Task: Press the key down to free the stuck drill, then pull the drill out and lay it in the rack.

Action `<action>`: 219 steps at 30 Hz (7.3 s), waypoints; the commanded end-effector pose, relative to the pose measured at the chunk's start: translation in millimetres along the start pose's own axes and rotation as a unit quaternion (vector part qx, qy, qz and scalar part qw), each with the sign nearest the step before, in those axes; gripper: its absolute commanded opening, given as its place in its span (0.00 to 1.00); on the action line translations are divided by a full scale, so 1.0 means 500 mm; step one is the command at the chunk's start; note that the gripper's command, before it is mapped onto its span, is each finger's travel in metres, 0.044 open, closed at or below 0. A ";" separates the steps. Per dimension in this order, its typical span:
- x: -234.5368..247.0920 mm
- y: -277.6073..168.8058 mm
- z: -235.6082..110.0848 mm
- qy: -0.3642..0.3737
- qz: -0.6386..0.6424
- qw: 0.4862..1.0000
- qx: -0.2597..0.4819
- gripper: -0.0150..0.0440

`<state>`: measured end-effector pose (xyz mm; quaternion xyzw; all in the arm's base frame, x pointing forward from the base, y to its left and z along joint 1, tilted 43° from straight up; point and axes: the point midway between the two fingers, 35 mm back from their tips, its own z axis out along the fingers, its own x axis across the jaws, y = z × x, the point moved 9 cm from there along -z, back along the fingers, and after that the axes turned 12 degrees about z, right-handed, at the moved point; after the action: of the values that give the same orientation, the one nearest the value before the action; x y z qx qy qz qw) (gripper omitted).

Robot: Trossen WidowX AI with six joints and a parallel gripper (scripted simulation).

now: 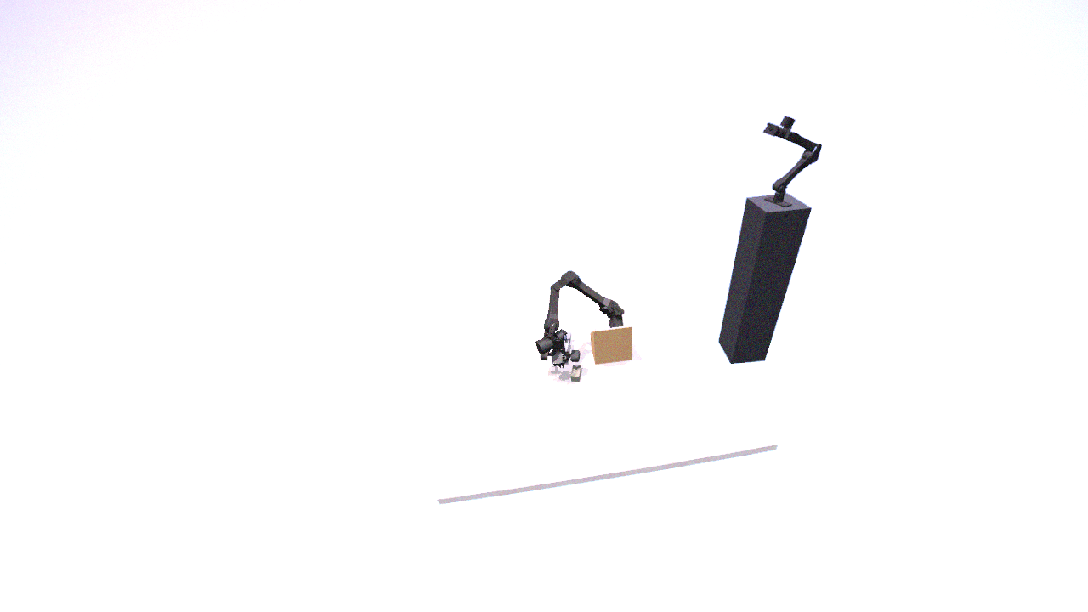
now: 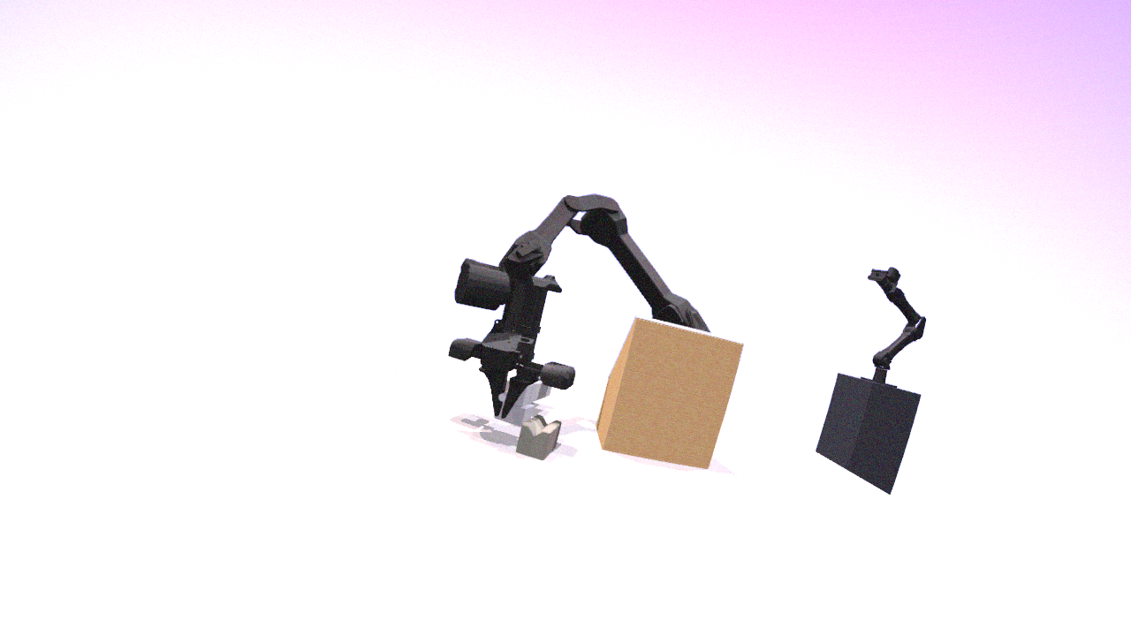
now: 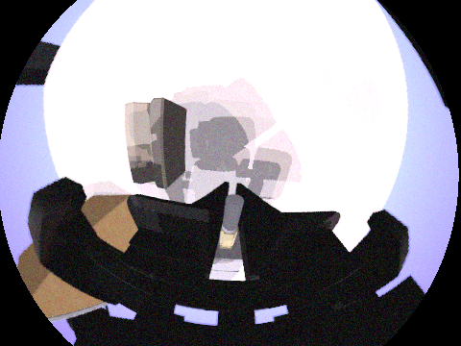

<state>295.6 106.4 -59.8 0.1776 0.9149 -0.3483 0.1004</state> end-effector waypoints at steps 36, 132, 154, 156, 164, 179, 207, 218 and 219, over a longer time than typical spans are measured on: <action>0.004 0.037 -0.003 -0.002 0.002 1.000 -0.004 1.00; 0.004 0.016 -0.001 -0.001 0.002 1.000 -0.003 0.25; 0.010 0.064 -0.007 -0.001 0.003 1.000 -0.004 0.25; 0.011 0.069 -0.008 -0.001 0.003 1.000 -0.004 0.25; 0.016 0.094 -0.011 -0.001 0.003 1.000 -0.005 0.25; 0.026 0.141 -0.016 -0.001 0.003 1.000 -0.006 0.25; 0.027 0.140 -0.037 -0.001 0.003 1.000 -0.006 0.25; 0.026 0.137 -0.046 -0.001 0.003 1.000 -0.006 0.25; 0.026 0.137 -0.047 -0.001 0.003 1.000 -0.006 0.25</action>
<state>309.5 171.4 -89.9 0.1778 0.9161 -0.3441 0.1033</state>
